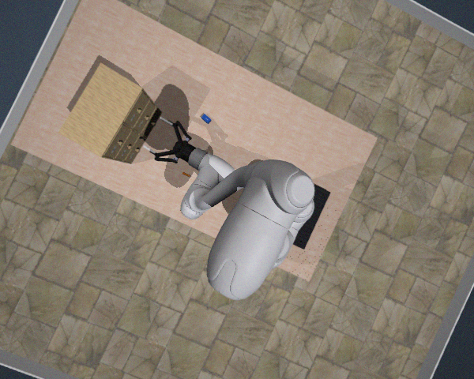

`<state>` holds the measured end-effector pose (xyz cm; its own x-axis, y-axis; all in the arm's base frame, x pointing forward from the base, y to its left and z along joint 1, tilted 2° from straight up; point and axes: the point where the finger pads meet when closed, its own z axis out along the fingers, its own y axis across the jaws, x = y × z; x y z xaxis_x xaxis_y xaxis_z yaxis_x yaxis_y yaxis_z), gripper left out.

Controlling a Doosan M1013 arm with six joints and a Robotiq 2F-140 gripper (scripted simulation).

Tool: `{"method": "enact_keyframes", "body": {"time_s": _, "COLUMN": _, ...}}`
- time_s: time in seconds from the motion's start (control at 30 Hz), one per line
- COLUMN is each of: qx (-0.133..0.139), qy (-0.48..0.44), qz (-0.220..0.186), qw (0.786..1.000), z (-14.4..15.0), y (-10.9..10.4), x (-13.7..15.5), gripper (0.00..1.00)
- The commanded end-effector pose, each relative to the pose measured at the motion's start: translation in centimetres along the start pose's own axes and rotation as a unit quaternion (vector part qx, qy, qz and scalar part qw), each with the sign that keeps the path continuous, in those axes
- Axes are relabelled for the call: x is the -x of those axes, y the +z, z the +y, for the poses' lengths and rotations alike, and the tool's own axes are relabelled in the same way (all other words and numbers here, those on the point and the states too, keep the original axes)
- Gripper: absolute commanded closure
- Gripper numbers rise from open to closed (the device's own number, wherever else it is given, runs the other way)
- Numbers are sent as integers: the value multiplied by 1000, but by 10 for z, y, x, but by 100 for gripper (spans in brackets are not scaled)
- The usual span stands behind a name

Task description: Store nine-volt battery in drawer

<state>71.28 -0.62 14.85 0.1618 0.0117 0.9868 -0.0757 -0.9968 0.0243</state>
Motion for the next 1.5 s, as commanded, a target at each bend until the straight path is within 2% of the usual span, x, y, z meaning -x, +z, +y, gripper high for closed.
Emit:
{"method": "enact_keyframes", "body": {"time_s": 0.0, "qx": 0, "qy": 0, "qz": 0, "qw": 1000, "z": 0, "y": 0, "x": 0, "gripper": 0}}
{"method": "enact_keyframes", "body": {"time_s": 0.97, "qx": 0, "qy": 0, "qz": -2, "qw": 1000, "z": 0, "y": 0, "x": 0, "gripper": 0}}
{"method": "enact_keyframes", "body": {"time_s": 1.47, "qx": 0, "qy": 0, "qz": -33, "qw": 999, "z": 0, "y": -5, "x": -4, "gripper": 0}}
